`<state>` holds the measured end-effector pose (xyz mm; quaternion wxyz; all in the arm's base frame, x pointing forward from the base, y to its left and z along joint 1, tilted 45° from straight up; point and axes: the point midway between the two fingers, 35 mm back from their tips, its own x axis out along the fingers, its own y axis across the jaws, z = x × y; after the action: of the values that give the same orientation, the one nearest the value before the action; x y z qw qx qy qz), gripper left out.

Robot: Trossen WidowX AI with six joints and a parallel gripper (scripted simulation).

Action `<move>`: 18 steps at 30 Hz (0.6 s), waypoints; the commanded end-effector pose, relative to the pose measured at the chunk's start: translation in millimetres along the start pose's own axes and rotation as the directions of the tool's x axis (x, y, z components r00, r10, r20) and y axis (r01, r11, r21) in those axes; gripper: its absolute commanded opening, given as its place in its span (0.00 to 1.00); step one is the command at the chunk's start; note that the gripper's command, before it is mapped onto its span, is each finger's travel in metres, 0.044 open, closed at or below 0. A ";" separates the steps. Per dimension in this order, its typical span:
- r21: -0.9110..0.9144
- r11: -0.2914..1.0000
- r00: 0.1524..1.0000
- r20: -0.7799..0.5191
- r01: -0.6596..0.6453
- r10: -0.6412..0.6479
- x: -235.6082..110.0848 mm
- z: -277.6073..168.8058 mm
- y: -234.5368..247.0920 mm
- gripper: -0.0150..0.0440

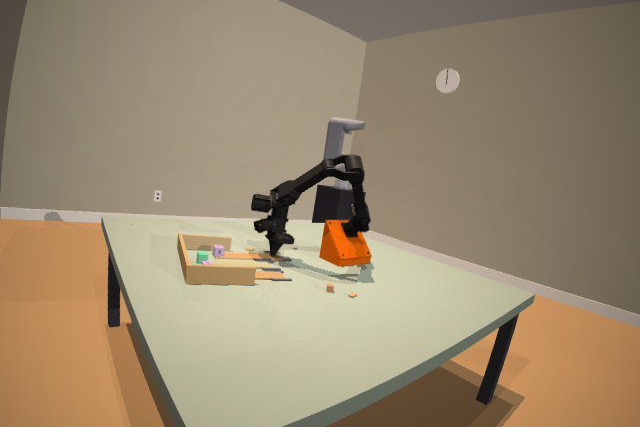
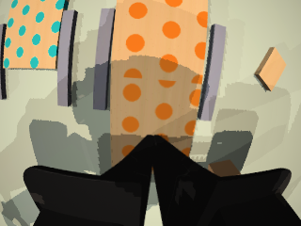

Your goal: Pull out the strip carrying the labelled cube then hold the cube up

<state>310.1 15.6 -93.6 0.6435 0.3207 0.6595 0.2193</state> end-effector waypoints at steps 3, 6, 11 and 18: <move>0.006 1.000 1.000 -0.027 0.001 -0.001 5.7 -17.6 -0.4 0.25; 0.006 1.000 1.000 -0.027 0.001 -0.001 5.6 -21.9 -0.3 0.25; 0.007 1.000 1.000 -0.027 0.001 -0.001 5.5 -28.8 -0.1 0.25; 0.007 1.000 1.000 -0.028 0.001 -0.001 5.3 -39.4 0.3 0.25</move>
<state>285.5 18.9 -91.1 0.6437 0.3209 0.6593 0.2190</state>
